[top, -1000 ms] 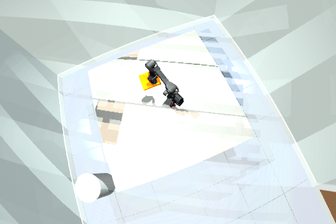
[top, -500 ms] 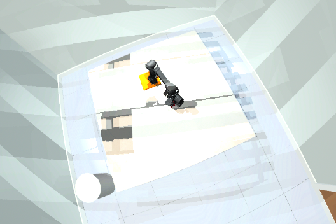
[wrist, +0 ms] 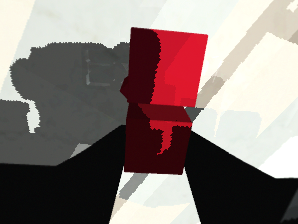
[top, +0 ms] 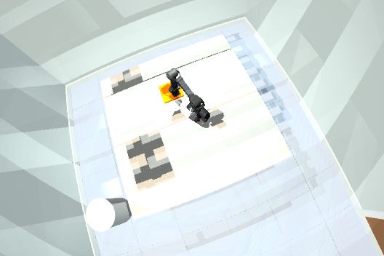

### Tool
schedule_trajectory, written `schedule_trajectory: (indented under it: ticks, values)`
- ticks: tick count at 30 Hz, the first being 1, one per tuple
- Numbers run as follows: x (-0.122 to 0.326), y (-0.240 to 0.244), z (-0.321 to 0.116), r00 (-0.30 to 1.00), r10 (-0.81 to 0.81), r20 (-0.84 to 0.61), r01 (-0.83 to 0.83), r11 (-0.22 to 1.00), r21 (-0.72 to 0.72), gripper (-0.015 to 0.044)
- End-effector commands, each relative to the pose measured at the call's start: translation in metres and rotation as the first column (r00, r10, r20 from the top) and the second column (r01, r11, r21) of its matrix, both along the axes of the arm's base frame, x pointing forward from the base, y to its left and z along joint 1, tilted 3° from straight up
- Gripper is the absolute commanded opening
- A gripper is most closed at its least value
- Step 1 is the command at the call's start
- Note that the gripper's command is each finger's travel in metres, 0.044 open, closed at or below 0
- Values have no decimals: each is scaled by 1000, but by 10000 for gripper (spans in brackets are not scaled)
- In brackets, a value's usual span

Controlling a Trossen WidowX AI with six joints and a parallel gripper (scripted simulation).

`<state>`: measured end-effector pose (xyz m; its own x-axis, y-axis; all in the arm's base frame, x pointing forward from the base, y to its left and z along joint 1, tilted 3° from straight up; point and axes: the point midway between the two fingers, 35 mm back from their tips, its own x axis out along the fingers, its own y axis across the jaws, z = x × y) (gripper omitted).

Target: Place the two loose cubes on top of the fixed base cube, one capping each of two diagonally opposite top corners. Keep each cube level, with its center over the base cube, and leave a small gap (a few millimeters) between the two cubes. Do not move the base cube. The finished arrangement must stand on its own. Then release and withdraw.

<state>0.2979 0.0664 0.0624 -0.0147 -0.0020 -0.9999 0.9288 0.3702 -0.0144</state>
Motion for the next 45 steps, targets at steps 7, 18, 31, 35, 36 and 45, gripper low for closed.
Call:
schedule_trajectory:
  ticks: [7,18,31,35,36,45]
  values:
    - [0,0,1,1000,5,1,-5,1000,-1,205]
    - [0,0,21,1000,0,0,0,1000,0,205]
    - [1,0,41,1000,0,0,0,1000,0,205]
    - [1,0,48,1000,0,0,0,1000,0,205]
    - [1,0,50,1000,0,0,0,1000,0,205]
    - [1,0,64,1000,0,0,0,1000,0,205]
